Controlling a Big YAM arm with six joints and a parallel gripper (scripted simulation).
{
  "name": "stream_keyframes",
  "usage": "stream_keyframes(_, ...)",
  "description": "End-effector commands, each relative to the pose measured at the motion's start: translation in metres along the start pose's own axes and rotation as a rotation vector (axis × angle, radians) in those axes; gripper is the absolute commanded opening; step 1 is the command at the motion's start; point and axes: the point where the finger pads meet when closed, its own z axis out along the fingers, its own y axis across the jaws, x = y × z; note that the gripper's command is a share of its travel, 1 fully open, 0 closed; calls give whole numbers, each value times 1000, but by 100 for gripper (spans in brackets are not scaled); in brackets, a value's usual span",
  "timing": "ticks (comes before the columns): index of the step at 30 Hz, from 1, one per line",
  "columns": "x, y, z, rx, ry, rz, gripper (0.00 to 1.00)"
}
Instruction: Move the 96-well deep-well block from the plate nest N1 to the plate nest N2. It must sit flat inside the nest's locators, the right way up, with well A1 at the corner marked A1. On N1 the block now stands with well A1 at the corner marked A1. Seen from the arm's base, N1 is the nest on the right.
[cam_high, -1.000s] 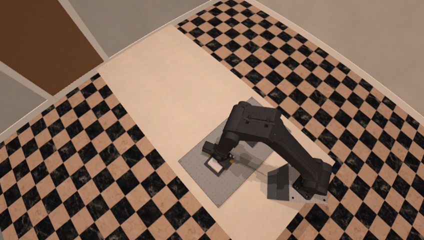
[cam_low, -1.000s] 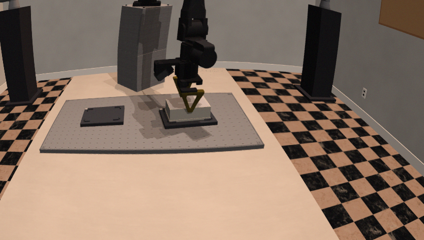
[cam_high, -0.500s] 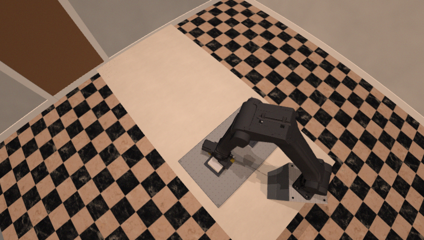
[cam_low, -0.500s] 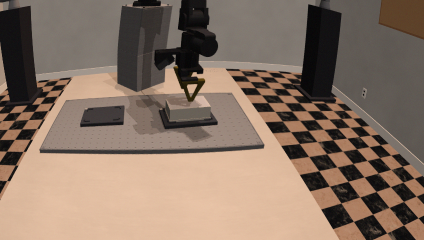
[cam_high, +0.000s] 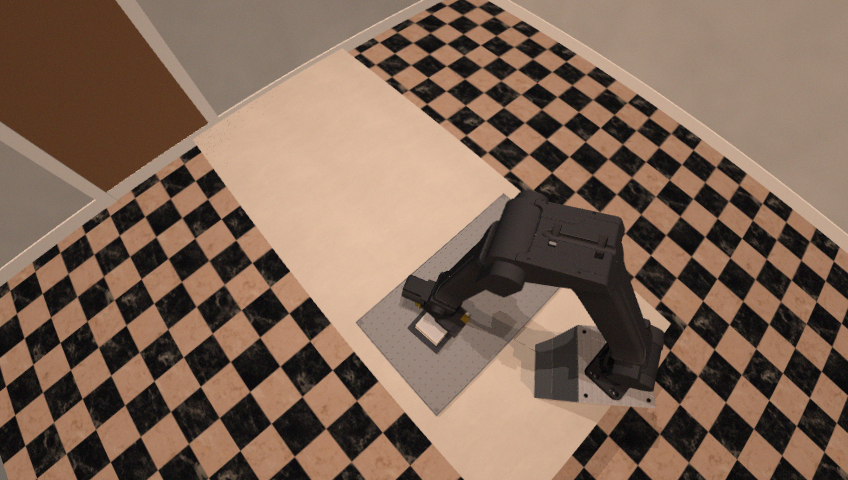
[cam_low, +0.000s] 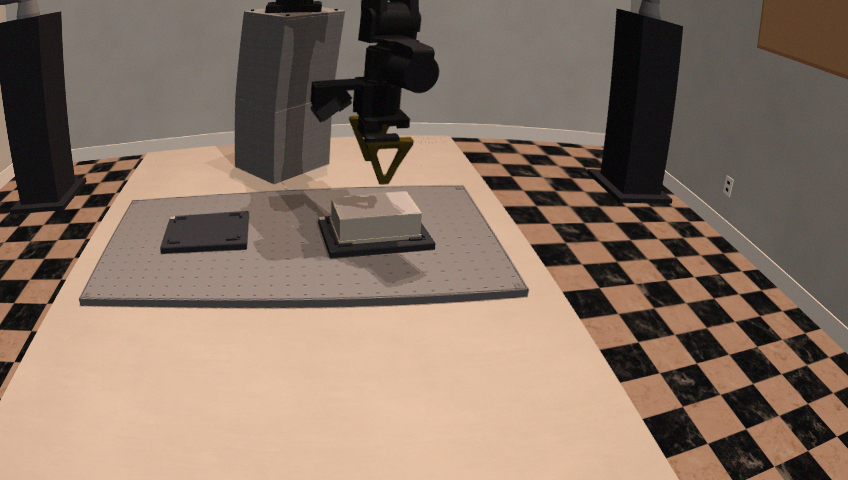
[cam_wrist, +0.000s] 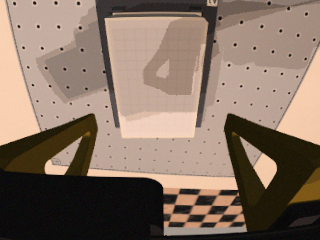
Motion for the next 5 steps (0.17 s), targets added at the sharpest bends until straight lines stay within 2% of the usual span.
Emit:
stream_keyframes(1, 2, 19, -16, -50, 12, -4, 100)
stream_keyframes(5, 2, 19, -16, -50, 12, -4, 100)
